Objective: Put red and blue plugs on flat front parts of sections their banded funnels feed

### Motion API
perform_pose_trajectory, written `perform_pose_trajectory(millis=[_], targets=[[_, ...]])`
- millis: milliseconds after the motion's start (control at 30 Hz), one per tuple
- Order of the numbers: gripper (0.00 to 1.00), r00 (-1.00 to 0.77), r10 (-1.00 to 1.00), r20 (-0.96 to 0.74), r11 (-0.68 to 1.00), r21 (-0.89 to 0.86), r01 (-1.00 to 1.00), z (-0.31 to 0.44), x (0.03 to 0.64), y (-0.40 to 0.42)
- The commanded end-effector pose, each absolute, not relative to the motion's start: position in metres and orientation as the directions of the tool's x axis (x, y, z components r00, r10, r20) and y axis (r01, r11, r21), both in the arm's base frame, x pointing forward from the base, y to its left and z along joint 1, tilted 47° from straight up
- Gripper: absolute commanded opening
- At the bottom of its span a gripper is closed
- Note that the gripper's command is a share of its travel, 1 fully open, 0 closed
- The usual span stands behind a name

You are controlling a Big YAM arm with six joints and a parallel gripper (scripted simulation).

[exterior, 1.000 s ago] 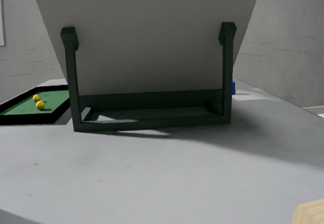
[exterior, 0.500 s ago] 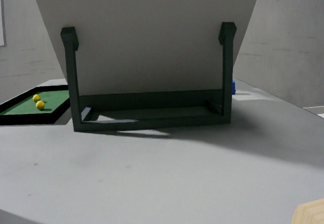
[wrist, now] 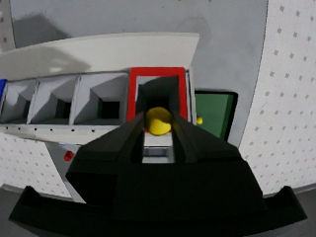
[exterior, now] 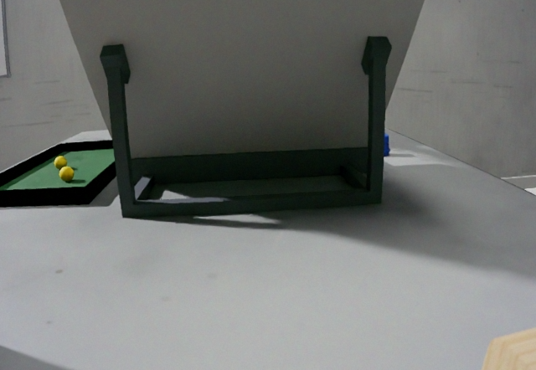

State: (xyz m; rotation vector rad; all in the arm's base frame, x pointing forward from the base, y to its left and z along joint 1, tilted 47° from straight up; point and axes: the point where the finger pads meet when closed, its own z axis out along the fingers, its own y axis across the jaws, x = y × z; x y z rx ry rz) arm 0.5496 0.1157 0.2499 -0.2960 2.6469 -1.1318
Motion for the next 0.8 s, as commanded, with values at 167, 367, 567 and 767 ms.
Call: perform_pose_trajectory(millis=[167, 367, 567, 767], targets=[[0.00, -0.948, -0.270, -0.169, 0.684, -0.727, -0.065, 0.263, 0.563, 0.110], [0.00, -0.948, -0.271, -0.165, 0.683, -0.728, -0.068, 0.253, 0.554, 0.100], [0.00, -0.948, -0.270, -0.169, 0.684, -0.727, -0.065, 0.248, 0.555, 0.093], [0.00, -0.948, -0.271, -0.169, 0.684, -0.727, -0.065, 0.241, 0.556, 0.087]])
